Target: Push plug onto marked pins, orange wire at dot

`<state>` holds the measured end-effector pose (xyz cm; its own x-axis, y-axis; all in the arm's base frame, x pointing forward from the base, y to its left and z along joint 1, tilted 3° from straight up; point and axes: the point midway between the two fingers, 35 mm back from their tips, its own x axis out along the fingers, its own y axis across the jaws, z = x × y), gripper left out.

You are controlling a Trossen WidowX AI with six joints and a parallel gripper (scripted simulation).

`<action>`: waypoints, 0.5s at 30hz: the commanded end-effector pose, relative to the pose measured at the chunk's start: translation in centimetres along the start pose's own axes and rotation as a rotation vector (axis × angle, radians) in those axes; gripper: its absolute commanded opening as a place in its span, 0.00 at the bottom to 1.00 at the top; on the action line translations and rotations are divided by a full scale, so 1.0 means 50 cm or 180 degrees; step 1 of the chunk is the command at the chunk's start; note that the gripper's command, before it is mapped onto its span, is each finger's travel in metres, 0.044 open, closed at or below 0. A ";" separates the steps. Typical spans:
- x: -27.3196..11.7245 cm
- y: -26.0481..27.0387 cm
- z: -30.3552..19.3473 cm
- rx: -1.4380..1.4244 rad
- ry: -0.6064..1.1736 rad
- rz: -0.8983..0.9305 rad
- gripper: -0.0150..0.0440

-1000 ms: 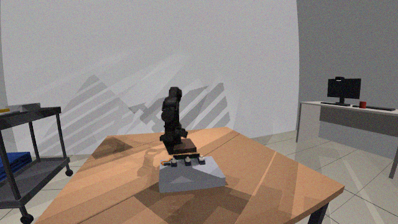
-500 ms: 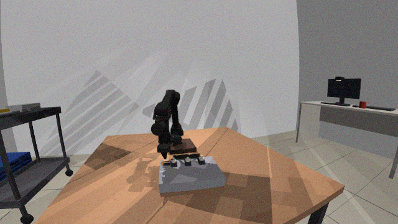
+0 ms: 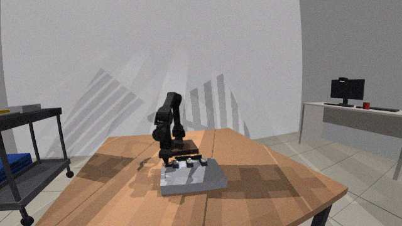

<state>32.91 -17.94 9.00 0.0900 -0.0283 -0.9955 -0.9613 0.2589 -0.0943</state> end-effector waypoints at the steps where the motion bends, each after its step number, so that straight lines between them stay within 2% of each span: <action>1: 0.015 0.003 0.002 -0.0020 -0.0021 0.0017 0.45; 8: 0.032 0.004 0.002 -0.0020 -0.0021 0.0017 0.45; 11: 0.032 0.004 0.002 -0.0020 -0.0021 0.0017 0.32; 15: 0.032 0.004 0.002 -0.0020 -0.0021 0.0017 0.27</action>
<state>32.96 -17.97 7.65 0.0879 -0.0270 -0.9958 -0.9615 0.2590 -0.0919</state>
